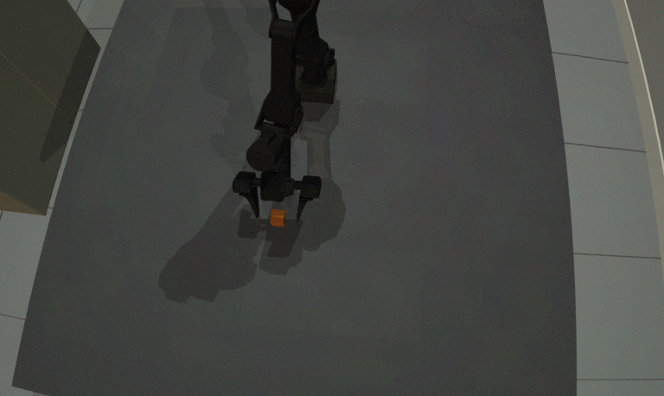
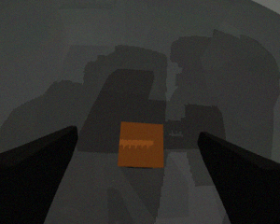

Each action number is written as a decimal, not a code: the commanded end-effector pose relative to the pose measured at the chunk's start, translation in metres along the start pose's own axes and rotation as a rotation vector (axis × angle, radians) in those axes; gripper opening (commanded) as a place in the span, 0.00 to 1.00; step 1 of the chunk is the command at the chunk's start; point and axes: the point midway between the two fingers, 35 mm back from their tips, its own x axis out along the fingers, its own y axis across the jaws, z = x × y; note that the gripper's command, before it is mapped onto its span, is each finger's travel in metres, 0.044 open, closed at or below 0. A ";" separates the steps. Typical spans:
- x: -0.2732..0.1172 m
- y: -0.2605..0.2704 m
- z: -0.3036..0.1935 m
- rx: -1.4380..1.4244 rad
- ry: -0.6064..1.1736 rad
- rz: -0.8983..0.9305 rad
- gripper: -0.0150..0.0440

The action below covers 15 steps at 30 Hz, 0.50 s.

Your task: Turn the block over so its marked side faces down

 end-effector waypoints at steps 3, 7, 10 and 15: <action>-0.050 0.000 0.023 0.013 0.187 -0.003 1.00; -0.056 0.001 0.024 0.016 0.207 -0.002 1.00; -0.056 0.001 0.024 0.016 0.207 -0.002 1.00; -0.054 0.000 0.029 0.019 0.254 -0.001 1.00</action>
